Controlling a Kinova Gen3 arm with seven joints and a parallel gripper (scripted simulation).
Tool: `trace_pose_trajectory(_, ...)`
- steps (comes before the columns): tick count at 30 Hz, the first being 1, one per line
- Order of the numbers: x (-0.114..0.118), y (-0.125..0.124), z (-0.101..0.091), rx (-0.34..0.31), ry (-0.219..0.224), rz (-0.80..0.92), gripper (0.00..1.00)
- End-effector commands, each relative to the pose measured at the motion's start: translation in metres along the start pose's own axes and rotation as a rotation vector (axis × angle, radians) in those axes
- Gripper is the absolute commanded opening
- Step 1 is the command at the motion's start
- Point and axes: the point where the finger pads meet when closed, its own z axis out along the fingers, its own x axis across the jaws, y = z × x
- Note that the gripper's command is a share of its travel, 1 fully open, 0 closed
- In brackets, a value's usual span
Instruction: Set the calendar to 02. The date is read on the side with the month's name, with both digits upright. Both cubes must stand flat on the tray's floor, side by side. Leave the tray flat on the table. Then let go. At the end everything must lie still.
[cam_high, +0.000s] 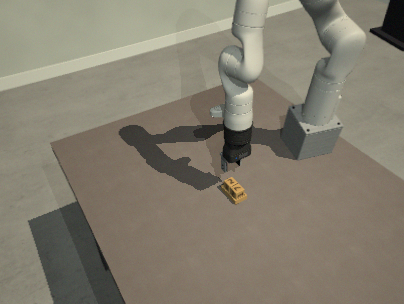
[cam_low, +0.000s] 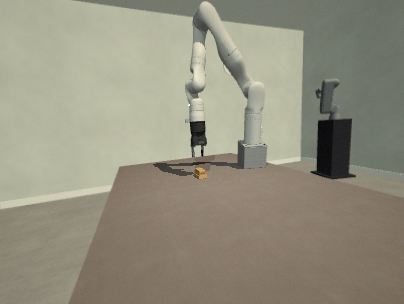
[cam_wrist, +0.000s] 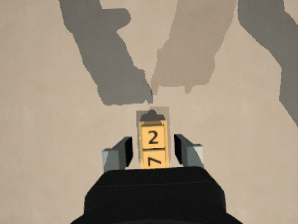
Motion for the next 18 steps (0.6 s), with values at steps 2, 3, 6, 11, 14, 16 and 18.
trace_pose_trajectory(2,0.0009,0.0,0.0007,0.0,0.001,0.002,0.9)
trace_pose_trajectory(3,0.0009,0.0,0.0007,0.0,0.001,0.002,0.9)
trace_pose_trajectory(6,0.0004,0.0002,0.0009,0.0,0.0,0.002,0.9)
trace_pose_trajectory(11,-0.0004,0.0006,0.0025,-0.001,-0.003,0.002,0.9)
trace_pose_trajectory(14,0.0008,0.0002,0.003,0.0,0.0,0.002,0.9)
trace_pose_trajectory(16,-0.0011,0.0009,0.0044,-0.002,-0.006,0.002,0.9)
trace_pose_trajectory(18,-0.001,0.0009,0.006,-0.002,-0.006,0.002,0.9)
